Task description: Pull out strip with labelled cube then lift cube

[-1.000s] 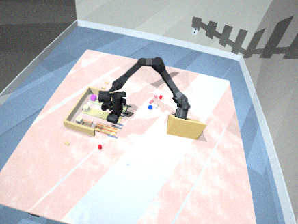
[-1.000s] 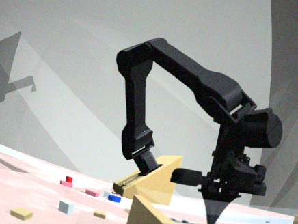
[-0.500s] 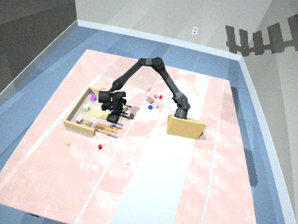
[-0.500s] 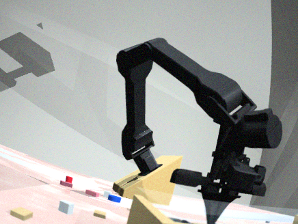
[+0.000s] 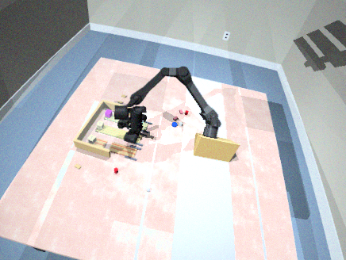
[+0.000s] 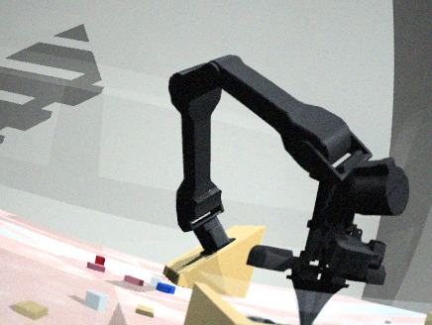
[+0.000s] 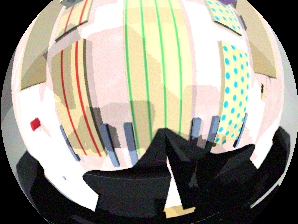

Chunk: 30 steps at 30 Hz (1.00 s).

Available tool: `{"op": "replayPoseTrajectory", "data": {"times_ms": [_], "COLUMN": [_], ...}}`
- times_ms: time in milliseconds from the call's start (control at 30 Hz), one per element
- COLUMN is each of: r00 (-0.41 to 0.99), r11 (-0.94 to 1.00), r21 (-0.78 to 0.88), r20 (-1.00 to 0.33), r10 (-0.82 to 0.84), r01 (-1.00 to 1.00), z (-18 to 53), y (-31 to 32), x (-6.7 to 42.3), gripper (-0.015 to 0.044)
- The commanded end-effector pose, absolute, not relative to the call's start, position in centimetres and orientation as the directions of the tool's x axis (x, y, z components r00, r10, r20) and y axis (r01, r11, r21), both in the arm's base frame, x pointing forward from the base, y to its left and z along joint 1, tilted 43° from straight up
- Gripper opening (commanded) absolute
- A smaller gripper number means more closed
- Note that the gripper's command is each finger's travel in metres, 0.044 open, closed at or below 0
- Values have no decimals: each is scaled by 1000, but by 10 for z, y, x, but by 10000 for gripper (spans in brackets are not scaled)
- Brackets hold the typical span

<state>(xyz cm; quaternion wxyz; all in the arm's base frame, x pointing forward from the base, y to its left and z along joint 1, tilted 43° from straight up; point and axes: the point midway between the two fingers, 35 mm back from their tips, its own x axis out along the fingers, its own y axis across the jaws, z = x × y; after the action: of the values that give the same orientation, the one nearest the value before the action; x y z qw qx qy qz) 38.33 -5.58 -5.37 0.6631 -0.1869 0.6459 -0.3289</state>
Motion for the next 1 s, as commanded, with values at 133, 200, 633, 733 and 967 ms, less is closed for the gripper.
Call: {"op": "replayPoseTrajectory", "data": {"times_ms": [133,200,633,733,967], "r00": [-53,-53,-53,-53,-53], "r11": [710,710,710,710,710], "r21": [-678,-678,-678,-678,-678], "r20": [-730,-730,-730,-730,-730], "r10": [-682,-682,-682,-682,-682], "r01": [190,190,190,190,190], "z": [-55,-55,-56,-57,-57], "y": [-57,-57,-58,-58,-59], "x": [383,383,383,383,383], "gripper": [0,0,0,0,0]}}
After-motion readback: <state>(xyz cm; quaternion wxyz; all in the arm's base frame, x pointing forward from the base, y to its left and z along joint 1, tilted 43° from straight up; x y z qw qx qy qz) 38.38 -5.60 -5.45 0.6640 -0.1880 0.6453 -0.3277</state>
